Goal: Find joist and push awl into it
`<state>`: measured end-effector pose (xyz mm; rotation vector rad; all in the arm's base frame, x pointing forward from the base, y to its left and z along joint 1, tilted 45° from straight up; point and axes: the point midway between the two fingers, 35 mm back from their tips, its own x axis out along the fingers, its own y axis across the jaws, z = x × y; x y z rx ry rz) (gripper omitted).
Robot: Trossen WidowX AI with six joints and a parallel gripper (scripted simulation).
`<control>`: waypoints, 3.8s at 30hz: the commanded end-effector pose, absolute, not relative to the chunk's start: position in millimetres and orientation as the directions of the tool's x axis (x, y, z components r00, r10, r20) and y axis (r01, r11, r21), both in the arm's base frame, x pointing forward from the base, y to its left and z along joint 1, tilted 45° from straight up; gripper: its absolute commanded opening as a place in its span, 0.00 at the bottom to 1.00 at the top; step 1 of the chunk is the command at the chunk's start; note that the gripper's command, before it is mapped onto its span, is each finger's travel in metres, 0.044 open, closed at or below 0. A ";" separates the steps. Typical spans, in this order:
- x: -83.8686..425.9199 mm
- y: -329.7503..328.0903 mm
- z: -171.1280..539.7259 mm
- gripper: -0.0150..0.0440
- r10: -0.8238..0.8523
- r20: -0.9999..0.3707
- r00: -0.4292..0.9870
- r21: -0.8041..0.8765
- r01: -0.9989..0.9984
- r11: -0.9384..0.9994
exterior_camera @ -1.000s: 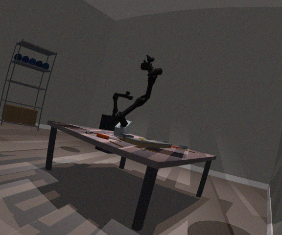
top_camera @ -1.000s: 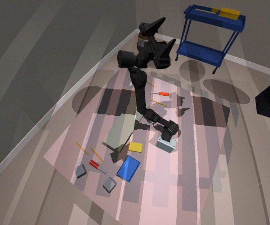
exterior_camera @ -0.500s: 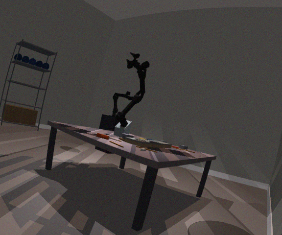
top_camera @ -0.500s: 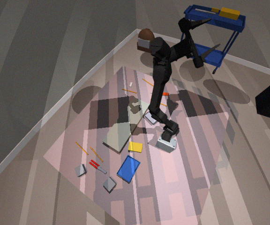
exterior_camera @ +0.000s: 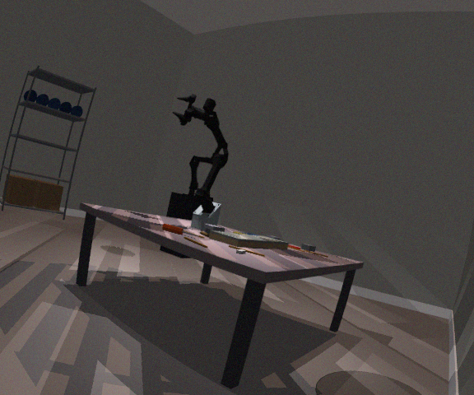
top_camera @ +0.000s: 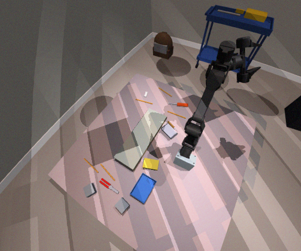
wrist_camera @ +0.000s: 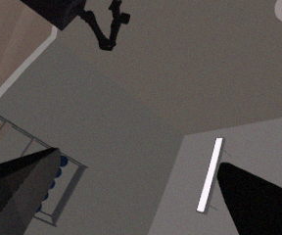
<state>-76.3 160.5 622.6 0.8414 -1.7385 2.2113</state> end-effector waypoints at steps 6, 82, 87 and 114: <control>-102.9 39.4 611.7 1.00 -0.505 0.470 -0.724 -0.880 -0.345 -0.326; 163.0 -146.8 103.6 1.00 -0.742 -0.670 -0.008 -0.652 0.484 0.584; 162.8 -152.3 97.9 1.00 -0.741 -0.671 -0.008 -0.651 0.485 0.584; 157.7 -176.5 75.4 0.86 -0.746 -0.666 -0.007 -0.655 0.483 0.581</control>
